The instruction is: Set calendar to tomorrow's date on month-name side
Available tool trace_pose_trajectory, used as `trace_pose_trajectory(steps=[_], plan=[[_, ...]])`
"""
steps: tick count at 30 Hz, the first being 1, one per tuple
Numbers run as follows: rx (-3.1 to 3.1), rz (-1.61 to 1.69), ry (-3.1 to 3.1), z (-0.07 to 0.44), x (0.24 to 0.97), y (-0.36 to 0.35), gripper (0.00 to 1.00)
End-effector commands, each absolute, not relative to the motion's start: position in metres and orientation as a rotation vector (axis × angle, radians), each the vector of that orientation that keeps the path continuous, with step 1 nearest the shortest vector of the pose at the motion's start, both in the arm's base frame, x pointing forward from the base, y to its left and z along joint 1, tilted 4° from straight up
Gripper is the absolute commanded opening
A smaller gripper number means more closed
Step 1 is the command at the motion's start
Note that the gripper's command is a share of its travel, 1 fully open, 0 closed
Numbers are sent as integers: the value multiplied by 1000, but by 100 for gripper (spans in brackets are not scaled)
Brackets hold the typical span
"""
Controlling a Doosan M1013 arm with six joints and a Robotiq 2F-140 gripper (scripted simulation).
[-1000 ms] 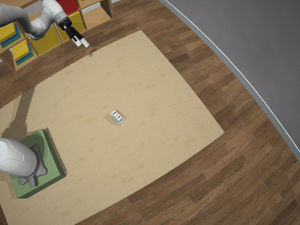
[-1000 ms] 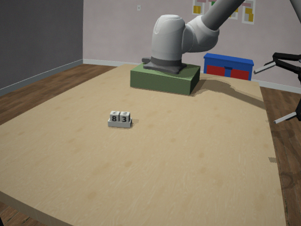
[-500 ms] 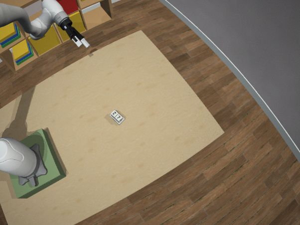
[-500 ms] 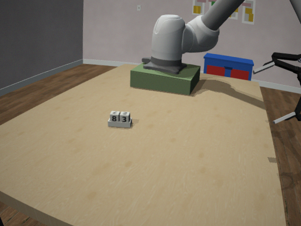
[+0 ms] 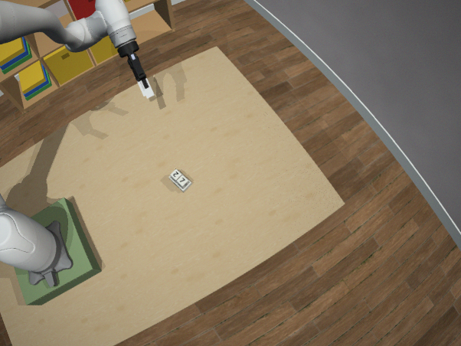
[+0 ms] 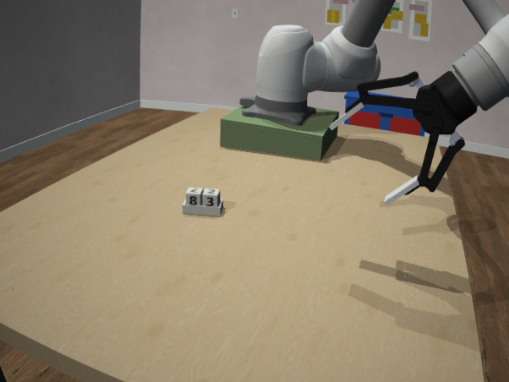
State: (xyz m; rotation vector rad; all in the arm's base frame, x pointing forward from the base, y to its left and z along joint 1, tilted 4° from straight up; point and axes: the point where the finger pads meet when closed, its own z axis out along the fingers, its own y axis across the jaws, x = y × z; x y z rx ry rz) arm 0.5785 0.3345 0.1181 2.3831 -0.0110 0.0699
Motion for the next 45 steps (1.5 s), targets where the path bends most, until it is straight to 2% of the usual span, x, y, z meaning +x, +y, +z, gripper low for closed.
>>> trace_pose_trajectory(steps=[1, 10, 15, 27, 45], plan=[[2497, -76, 77, 111, 581, 286, 100], [2764, -230, 247, 102, 572, 195, 100], [2842, -234, 295, 101, 568, 171, 100], [3111, -11, 478, 107, 550, 74, 100], [3141, 87, 508, 111, 546, 52, 100]])
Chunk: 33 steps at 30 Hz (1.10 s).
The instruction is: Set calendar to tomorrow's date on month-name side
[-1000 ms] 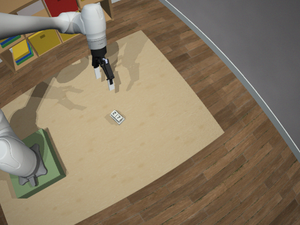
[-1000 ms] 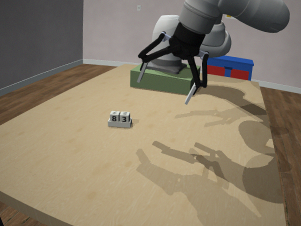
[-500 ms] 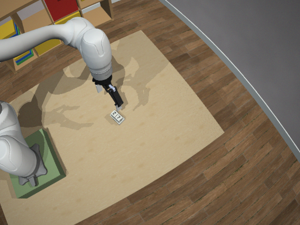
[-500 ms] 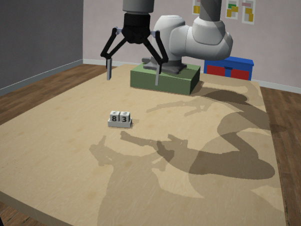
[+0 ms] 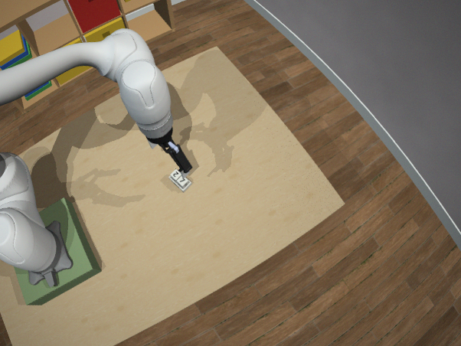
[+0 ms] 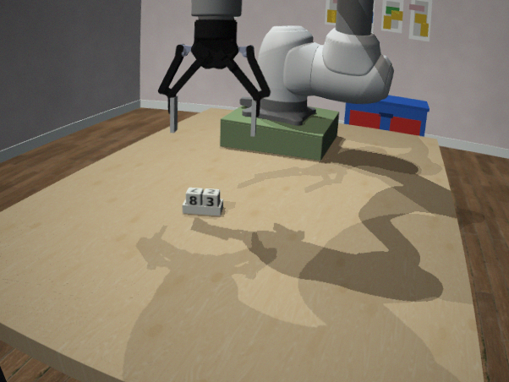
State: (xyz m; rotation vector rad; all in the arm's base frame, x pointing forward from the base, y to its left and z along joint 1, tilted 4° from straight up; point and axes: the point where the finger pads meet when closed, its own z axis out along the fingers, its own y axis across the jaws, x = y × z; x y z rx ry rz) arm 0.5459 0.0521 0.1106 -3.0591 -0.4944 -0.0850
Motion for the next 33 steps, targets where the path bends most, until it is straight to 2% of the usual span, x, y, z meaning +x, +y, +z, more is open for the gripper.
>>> trace_pose_trajectory(steps=[1, 8, 33], plan=[[-3059, -85, -494, 111, 546, 52, 100], [-3050, -86, -550, 110, 546, 52, 100], [-2480, -103, -1910, 90, 547, 53, 100]])
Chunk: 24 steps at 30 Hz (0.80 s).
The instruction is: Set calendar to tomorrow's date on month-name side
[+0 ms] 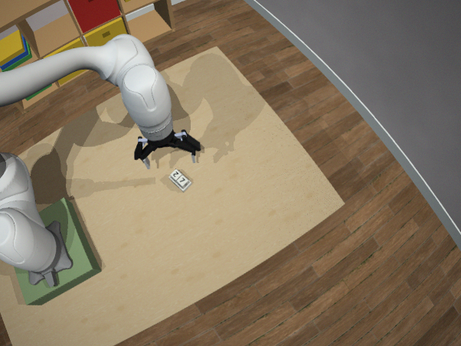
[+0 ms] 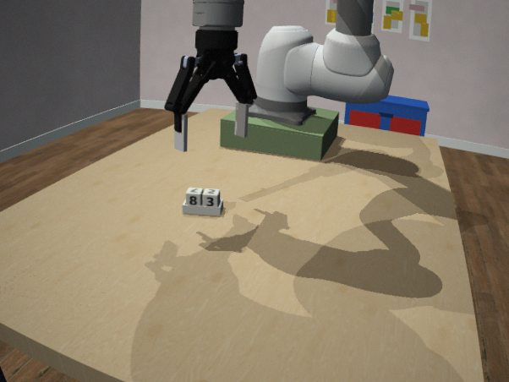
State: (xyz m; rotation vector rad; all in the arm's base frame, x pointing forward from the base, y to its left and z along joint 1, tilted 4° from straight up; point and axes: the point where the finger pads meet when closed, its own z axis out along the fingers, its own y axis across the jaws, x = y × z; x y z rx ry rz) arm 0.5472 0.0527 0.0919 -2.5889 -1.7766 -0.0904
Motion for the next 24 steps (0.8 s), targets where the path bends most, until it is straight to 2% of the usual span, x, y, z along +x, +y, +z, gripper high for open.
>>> trace_pose_trajectory(steps=[1, 19, 20, 24], plan=[[-2420, -104, -1989, 89, 547, 53, 100], [-1845, -102, -2553, 78, 548, 53, 100], [-1845, -102, -2553, 78, 548, 53, 28], [-1845, -102, -2553, 78, 548, 53, 28]])
